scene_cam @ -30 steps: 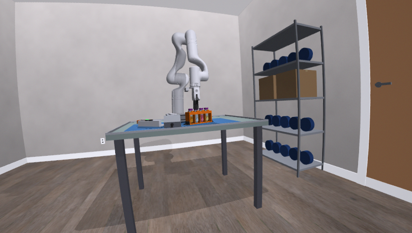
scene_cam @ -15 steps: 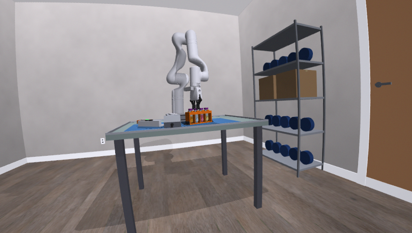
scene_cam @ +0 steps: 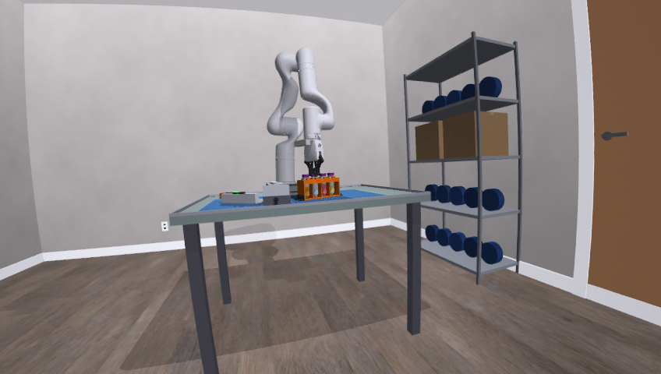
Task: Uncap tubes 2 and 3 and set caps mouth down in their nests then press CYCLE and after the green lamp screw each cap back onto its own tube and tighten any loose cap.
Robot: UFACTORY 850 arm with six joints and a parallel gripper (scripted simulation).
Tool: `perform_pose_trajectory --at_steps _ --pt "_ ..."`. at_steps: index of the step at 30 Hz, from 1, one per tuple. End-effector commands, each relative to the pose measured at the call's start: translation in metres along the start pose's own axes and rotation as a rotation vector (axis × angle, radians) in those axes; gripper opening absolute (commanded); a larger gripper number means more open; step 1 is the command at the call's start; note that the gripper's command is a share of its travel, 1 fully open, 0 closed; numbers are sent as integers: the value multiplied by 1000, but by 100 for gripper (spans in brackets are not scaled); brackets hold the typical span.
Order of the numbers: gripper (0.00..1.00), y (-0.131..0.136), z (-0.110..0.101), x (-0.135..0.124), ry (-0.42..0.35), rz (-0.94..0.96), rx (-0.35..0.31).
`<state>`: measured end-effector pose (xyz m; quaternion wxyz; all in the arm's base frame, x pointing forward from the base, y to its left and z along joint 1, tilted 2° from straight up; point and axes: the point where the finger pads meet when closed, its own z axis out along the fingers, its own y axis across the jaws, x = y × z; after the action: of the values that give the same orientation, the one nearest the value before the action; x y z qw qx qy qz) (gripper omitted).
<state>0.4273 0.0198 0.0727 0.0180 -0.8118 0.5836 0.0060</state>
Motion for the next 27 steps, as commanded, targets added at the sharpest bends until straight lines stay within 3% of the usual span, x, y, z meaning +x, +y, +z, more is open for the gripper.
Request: perform_pose_trajectory --at_steps 1,7,13,14,27 --pt "0 -1 0 0 0 0 2" --pt "0 -1 0 0 0 226 2" --pt "0 -1 0 0 0 226 2" --pt "46 -1 0 0 0 226 2" --pt "46 -1 0 0 0 186 2"
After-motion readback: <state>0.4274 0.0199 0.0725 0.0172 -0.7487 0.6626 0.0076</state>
